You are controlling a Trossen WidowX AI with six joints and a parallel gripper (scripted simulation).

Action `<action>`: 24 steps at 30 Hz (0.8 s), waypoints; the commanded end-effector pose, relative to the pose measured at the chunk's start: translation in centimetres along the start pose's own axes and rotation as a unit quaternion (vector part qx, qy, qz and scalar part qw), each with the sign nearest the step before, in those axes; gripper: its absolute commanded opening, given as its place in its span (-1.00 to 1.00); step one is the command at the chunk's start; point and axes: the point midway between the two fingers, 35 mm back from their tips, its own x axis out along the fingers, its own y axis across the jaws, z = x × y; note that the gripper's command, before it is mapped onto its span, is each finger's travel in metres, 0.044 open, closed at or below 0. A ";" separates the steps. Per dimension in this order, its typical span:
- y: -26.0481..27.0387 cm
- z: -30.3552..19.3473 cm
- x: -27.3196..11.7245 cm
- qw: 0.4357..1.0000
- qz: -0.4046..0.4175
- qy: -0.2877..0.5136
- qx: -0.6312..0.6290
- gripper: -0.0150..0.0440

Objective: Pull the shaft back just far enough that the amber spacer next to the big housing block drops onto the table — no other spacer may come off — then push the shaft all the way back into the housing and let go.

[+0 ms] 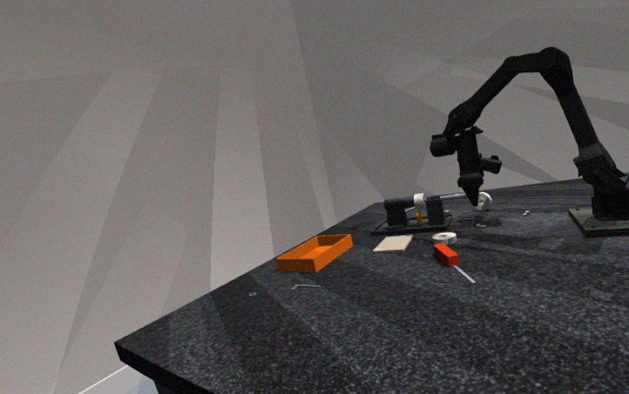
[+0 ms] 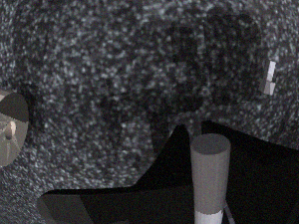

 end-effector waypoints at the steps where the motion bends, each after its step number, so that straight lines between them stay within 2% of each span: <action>1: -0.1 -0.2 0.1 1.000 0.000 -0.001 0.000 -0.49; 24: -0.1 -0.8 0.1 1.000 0.000 -0.001 0.000 -0.49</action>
